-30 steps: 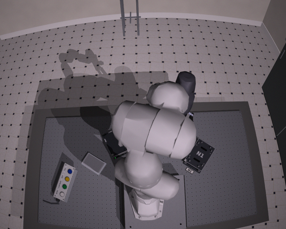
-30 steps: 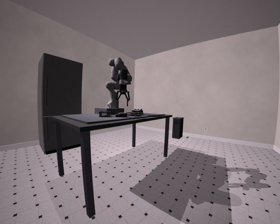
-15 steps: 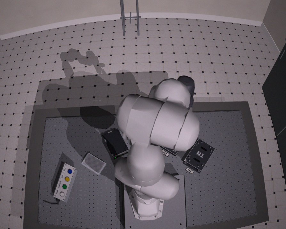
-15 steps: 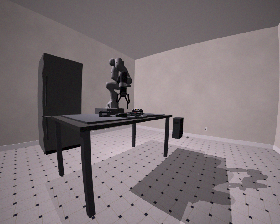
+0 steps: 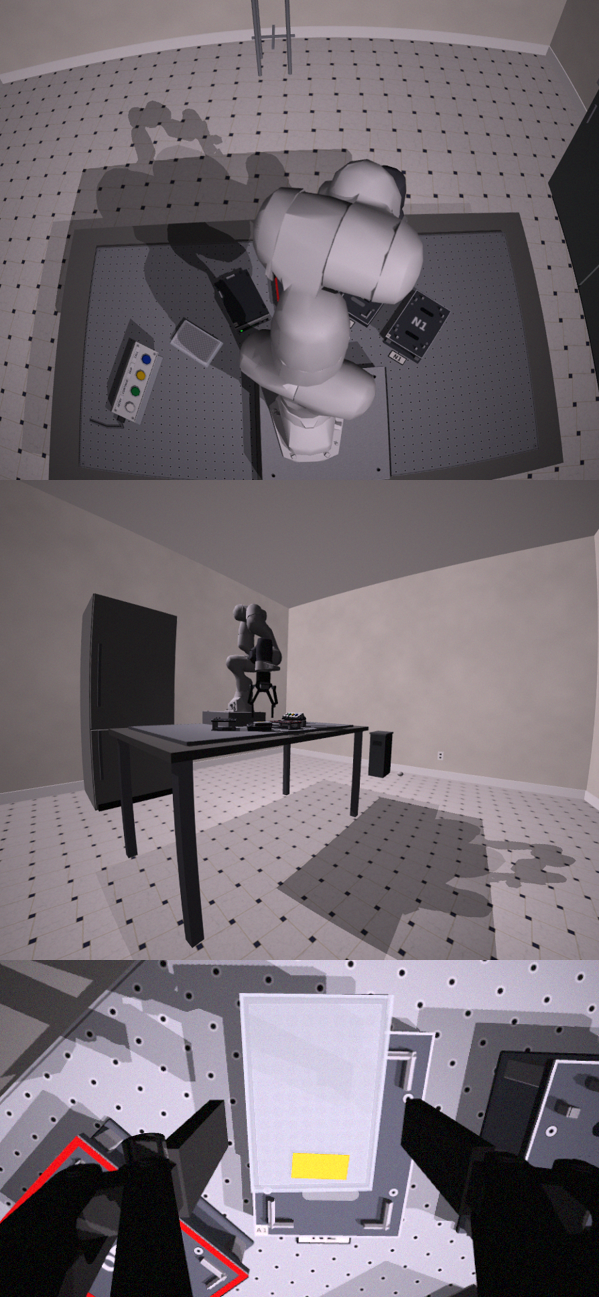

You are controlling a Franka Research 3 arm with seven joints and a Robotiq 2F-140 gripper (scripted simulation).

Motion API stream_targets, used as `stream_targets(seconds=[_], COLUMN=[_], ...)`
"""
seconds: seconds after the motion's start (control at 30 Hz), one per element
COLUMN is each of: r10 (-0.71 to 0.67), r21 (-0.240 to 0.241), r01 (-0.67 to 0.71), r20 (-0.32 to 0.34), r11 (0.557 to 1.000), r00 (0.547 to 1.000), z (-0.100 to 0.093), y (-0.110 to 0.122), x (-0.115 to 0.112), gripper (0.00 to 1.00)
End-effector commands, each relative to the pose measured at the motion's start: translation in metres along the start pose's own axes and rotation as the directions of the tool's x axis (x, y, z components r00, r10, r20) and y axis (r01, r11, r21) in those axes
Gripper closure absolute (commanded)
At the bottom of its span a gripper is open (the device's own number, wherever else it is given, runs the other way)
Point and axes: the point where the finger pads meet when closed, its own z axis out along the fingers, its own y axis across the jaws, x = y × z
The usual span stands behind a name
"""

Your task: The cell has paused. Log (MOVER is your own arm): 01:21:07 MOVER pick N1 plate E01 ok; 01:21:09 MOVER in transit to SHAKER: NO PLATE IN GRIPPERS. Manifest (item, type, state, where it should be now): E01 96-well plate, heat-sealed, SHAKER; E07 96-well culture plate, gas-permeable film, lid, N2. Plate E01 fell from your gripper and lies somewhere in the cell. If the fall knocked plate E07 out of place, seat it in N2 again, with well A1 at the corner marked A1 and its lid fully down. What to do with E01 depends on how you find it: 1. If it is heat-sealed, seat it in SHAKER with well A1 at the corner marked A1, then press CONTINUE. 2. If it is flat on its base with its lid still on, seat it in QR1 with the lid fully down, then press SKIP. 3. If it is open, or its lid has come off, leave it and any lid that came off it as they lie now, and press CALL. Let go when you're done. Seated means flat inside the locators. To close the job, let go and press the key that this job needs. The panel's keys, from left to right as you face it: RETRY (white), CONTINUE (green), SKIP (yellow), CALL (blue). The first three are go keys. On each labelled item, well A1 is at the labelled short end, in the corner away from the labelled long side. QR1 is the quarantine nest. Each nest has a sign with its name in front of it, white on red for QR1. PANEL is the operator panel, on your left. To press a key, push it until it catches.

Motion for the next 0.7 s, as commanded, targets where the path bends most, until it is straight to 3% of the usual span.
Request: stream_targets(seconds=[0.0, 0.67], r10=[0.004, 0.004], r21=[0.000, 0.000], r01=[-0.004, -0.004], r20=[-0.011, -0.011], r11=[1.000, 1.000], r00=[1.000, 1.000], z=[0.0032, 0.0064], y=[0.0005, 0.0005], x=[0.0035, 0.0035], gripper=[0.30, 0.30])
